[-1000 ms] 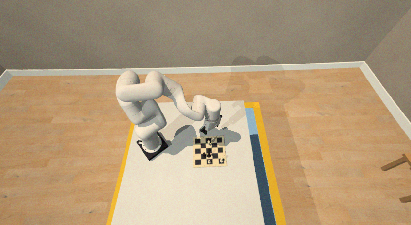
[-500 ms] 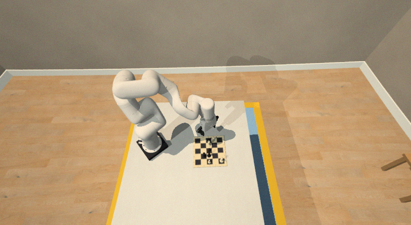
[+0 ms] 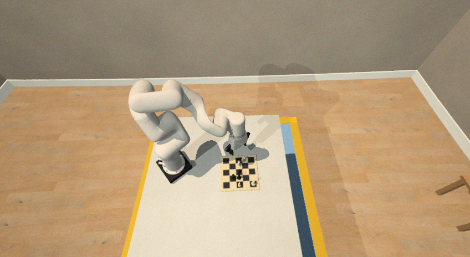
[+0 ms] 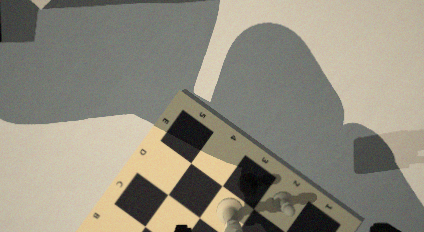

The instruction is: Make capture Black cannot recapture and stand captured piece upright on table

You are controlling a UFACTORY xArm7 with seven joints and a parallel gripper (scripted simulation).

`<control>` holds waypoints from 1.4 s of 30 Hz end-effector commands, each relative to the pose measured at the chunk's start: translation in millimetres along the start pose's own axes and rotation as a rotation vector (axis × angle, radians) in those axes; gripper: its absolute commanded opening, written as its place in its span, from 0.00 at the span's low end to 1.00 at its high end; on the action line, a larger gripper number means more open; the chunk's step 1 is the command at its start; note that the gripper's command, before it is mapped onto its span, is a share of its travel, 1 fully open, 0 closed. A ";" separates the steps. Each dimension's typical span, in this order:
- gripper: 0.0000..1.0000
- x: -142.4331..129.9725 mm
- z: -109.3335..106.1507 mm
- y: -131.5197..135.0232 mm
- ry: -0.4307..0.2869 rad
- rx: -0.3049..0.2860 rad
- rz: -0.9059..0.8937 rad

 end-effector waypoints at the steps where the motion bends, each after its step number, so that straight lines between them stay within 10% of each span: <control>1: 1.00 -0.2 -1.2 1.0 -0.001 -0.003 0.024; 42: 1.00 0.8 31.3 -0.4 0.042 -0.016 1.708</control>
Point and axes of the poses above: the point where the finger pads meet when closed, its own z axis out along the fingers, its own y axis across the jaws, x = y × z, the point moved 4 cm from there along -z, back along the fingers, and after that the axes turned 14 degrees about z, right-handed, at the moved point
